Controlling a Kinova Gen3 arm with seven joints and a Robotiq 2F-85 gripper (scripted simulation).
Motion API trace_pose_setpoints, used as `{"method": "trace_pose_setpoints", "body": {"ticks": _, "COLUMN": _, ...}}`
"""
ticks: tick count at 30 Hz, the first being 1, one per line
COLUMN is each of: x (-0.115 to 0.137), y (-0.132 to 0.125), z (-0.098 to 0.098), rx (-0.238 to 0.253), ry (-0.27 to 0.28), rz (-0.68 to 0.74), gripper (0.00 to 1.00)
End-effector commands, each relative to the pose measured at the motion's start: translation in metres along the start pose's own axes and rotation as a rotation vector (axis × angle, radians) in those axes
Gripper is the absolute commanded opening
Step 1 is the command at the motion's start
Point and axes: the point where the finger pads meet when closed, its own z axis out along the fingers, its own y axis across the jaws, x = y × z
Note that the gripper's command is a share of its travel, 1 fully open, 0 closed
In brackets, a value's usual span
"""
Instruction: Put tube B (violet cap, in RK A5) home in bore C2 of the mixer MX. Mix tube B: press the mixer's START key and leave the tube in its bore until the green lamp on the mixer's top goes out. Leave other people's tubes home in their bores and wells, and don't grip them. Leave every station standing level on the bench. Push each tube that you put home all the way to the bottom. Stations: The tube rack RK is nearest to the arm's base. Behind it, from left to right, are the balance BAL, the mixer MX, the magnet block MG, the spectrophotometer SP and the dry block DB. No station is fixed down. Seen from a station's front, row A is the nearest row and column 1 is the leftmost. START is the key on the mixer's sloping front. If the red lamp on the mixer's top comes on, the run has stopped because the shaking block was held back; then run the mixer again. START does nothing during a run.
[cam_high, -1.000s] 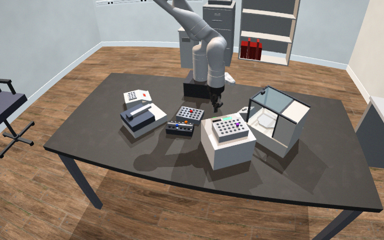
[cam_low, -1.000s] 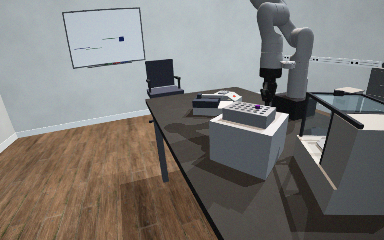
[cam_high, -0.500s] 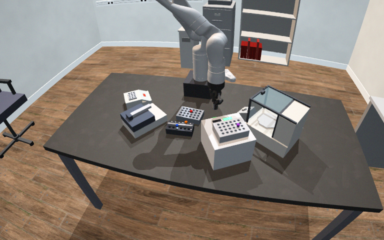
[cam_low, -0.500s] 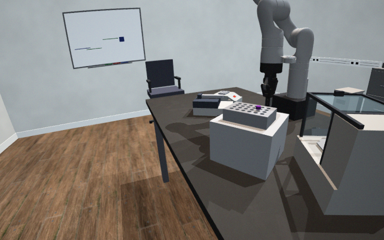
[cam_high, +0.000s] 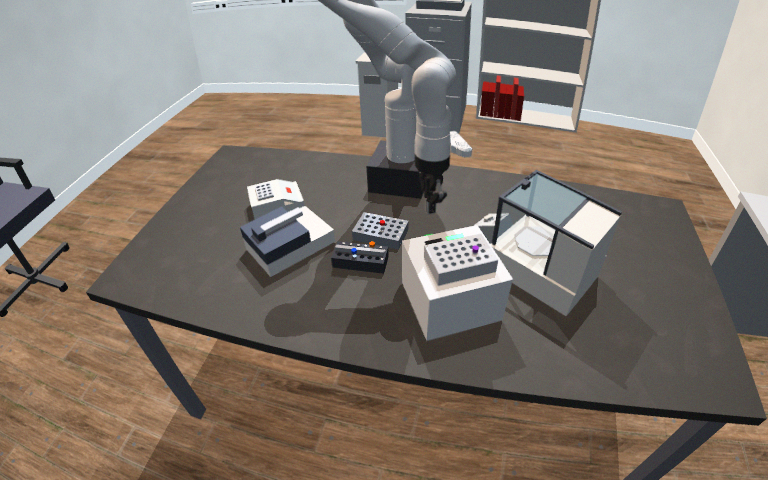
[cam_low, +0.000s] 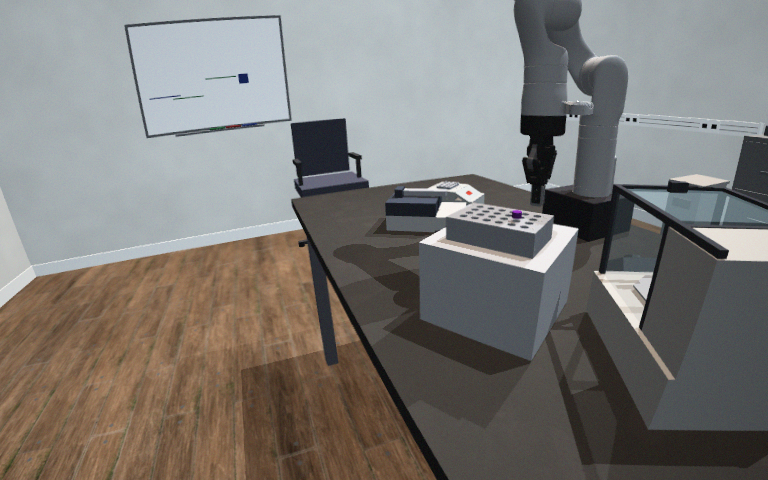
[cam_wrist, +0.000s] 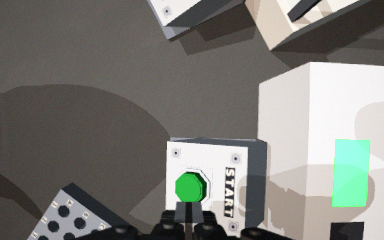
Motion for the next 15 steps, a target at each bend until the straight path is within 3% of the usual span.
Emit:
{"method": "trace_pose_setpoints", "body": {"ticks": 1, "x": 0.0, "y": 0.0, "z": -0.005, "rx": -0.001, "ry": 0.0, "rz": 0.0, "gripper": 0.1}}
{"method": "trace_pose_setpoints", "body": {"ticks": 15, "x": 0.0, "y": 0.0, "z": -0.021, "rx": -0.001, "ry": 0.0, "rz": 0.0, "gripper": 0.1}}
